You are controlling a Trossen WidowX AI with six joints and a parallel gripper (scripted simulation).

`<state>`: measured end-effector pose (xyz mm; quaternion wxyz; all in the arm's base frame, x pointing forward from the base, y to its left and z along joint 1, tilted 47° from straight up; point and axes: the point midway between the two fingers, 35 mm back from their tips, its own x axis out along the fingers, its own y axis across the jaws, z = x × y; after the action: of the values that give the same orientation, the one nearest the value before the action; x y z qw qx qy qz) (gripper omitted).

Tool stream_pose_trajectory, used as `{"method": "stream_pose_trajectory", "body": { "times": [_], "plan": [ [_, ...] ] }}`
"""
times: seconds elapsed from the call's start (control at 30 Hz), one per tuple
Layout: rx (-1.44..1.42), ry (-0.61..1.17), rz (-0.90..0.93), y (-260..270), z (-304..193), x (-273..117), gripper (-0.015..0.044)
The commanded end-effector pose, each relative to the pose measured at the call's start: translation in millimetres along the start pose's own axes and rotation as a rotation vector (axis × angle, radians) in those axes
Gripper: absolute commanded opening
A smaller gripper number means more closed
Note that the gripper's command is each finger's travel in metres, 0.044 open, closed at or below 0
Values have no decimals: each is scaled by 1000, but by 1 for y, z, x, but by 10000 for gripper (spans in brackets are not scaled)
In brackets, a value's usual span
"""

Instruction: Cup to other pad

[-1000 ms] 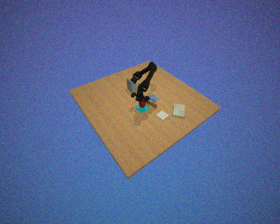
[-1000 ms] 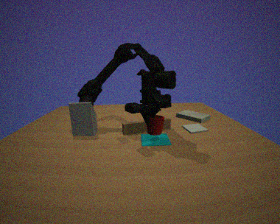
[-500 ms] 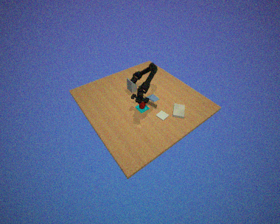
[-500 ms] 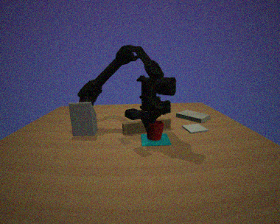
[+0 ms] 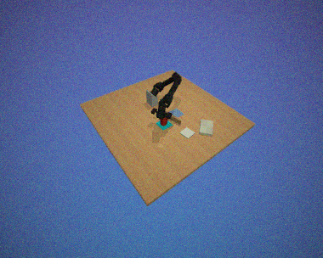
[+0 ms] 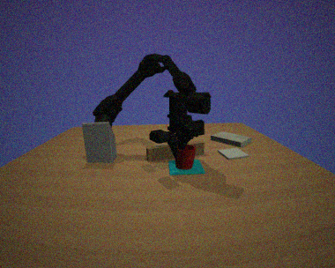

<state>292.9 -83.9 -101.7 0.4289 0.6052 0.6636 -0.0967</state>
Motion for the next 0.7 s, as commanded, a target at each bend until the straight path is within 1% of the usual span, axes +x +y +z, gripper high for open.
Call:
{"method": "stream_pose_trajectory", "body": {
  "times": [0.0, 0.23, 0.67],
  "plan": [
    [-1, 0, 0, 0, 0, 0, 128],
    [0, -1, 0, 0, 0, -3, 128],
    [3, -2, 1, 0, 1, -27, 128]
  ]
}}
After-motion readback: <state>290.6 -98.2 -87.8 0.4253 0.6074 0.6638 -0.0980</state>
